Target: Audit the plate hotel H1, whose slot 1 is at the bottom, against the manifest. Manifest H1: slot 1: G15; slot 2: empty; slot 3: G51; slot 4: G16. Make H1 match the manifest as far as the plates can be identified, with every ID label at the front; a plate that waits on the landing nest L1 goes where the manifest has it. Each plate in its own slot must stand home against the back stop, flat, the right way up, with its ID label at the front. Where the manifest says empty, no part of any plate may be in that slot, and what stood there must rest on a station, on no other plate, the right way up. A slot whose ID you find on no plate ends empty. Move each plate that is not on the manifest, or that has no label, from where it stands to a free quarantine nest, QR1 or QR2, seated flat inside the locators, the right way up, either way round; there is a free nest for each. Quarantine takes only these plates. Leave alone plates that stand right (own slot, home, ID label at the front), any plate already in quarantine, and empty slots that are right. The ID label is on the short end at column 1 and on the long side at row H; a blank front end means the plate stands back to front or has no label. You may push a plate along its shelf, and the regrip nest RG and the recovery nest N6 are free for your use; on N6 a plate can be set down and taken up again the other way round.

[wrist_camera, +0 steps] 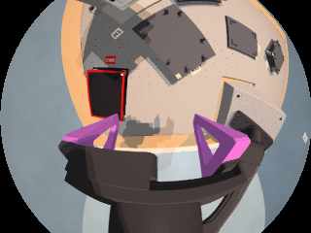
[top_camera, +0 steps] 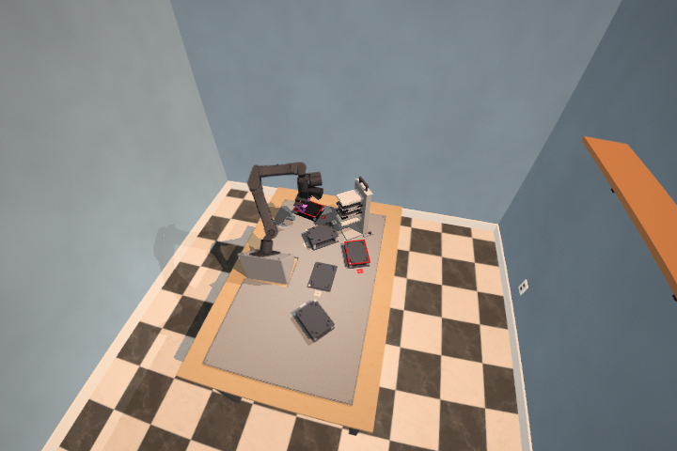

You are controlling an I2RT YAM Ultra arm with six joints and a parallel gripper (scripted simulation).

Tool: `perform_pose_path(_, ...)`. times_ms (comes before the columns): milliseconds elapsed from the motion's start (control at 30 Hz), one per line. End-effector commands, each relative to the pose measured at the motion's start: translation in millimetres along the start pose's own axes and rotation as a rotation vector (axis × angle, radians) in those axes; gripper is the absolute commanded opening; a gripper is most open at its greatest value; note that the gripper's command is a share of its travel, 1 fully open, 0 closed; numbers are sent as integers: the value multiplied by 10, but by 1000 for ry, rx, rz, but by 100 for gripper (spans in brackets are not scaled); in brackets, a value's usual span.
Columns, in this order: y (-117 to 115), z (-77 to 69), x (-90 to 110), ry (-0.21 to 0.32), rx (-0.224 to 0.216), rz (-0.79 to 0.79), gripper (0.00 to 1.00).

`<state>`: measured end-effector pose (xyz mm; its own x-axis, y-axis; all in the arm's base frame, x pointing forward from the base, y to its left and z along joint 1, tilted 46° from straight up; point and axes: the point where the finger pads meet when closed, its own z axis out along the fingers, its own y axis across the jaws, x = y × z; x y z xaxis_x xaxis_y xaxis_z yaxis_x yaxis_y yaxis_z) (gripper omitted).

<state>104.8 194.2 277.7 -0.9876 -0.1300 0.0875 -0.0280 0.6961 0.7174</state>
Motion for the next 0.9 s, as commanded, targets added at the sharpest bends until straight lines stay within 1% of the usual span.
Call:
perform_pose_path(0, 8, -12, -2, -5, -3, -3, 100)
perform_pose_path(533, 8, -12, -2, -5, -3, -3, 100)
perform_pose_path(567, 49, -26, -70, -33, 14, -27, 0)
perform_pose_path(600, 13, -35, -151, -42, 16, -19, 0)
perform_pose_path(767, -48, -32, -311, -42, 17, -19, 0)
perform_pose_path(800, -62, -32, -341, -50, 37, -20, 0)
perform_pose_path(867, -94, -31, -402, -50, 37, -20, 0)
